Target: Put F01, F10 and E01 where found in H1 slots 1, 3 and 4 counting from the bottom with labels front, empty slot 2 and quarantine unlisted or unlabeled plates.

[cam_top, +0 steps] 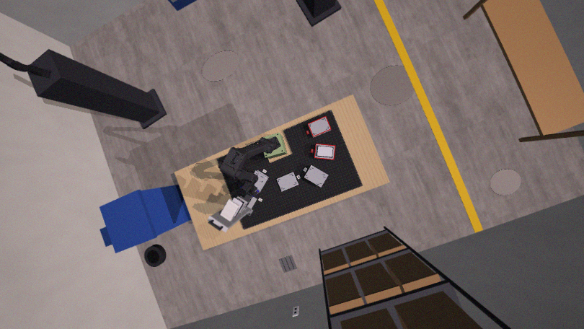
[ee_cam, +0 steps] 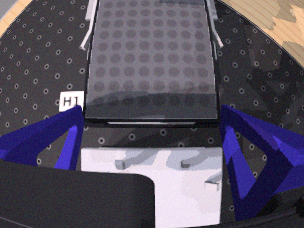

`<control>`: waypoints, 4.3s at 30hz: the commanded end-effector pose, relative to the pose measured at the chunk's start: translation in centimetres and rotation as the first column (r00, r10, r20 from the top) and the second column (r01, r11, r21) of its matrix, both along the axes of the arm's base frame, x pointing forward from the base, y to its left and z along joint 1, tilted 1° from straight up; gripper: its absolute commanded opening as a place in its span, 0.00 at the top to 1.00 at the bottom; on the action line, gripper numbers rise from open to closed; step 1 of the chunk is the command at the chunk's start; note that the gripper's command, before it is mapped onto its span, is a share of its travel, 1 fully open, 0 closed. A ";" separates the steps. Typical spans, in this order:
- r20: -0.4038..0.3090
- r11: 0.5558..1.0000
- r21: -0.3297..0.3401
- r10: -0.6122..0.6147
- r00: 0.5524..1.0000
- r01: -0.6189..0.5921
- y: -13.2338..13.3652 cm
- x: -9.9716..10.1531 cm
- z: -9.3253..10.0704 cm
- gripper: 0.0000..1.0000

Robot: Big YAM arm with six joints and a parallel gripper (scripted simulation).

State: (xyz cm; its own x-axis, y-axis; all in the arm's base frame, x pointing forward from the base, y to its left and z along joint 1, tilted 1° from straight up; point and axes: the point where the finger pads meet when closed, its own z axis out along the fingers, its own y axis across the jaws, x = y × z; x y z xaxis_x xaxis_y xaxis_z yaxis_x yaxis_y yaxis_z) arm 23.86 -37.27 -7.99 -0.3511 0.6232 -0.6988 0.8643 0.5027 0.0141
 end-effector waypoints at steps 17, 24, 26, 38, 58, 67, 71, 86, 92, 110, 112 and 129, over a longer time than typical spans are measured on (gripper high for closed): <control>0.024 0.999 -0.041 0.006 1.000 -0.005 1.2 -0.5 2.3 0.00; 0.027 0.999 -0.038 0.008 1.000 -0.007 2.4 -0.9 2.2 0.00; 0.028 0.999 -0.038 0.004 1.000 -0.003 2.6 -1.2 2.2 0.00; 0.030 0.999 -0.035 0.002 1.000 -0.001 4.1 -2.0 2.2 0.00; 0.029 0.999 -0.033 0.003 1.000 -0.002 6.8 -3.6 2.2 0.00; 0.012 1.000 -0.019 0.001 1.000 -0.001 6.8 -4.0 1.2 1.00; 0.012 1.000 -0.019 0.001 1.000 -0.001 6.8 -4.0 1.2 1.00; 0.012 1.000 -0.019 0.001 1.000 -0.001 6.8 -4.0 1.2 1.00; 0.013 1.000 -0.008 -0.004 1.000 0.004 6.4 -3.6 0.8 1.00; 0.006 1.000 -0.003 -0.008 1.000 0.008 5.4 -3.4 0.7 1.00; 0.006 1.000 -0.005 -0.008 1.000 0.008 5.2 -3.4 0.7 1.00; 0.004 1.000 -0.008 -0.004 1.000 0.004 4.3 -2.9 0.8 1.00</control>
